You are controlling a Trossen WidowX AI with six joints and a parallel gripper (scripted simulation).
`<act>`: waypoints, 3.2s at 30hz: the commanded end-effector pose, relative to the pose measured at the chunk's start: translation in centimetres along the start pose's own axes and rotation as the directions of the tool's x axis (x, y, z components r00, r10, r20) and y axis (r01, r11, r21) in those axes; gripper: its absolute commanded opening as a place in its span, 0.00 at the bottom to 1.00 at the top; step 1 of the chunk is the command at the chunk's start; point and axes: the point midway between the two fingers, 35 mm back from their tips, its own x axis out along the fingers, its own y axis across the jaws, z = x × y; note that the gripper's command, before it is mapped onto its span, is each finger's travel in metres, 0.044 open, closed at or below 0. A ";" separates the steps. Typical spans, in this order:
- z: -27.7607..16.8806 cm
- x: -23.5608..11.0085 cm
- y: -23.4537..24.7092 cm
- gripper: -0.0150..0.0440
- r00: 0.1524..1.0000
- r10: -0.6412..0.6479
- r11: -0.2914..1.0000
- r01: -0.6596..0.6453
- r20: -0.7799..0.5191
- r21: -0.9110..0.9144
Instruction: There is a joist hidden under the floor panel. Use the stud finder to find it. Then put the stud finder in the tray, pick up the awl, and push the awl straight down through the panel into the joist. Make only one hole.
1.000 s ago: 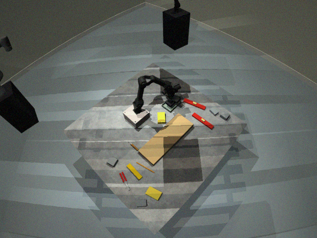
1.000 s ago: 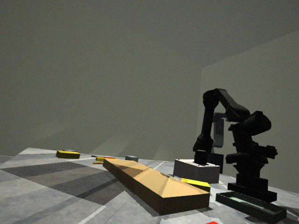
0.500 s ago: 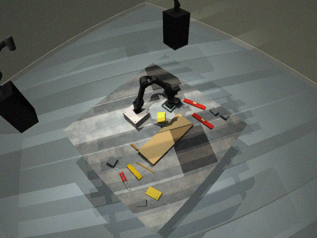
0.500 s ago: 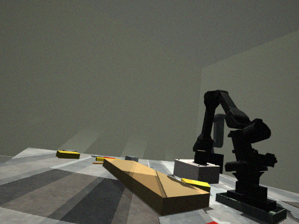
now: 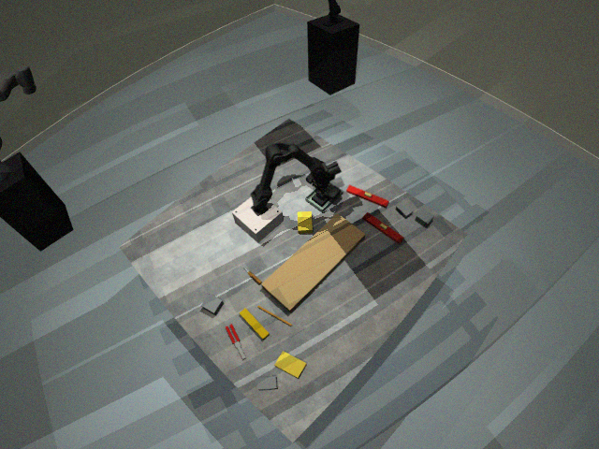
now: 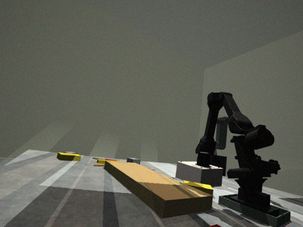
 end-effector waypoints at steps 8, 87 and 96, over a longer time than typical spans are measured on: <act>0.2 -0.3 0.0 0.83 1.000 0.000 1.000 0.000 0.001 0.000; -55.0 -16.8 -10.3 1.00 0.947 0.062 0.013 0.314 -0.315 0.949; -55.4 -15.4 -10.3 1.00 0.947 0.062 0.013 0.314 -0.315 0.949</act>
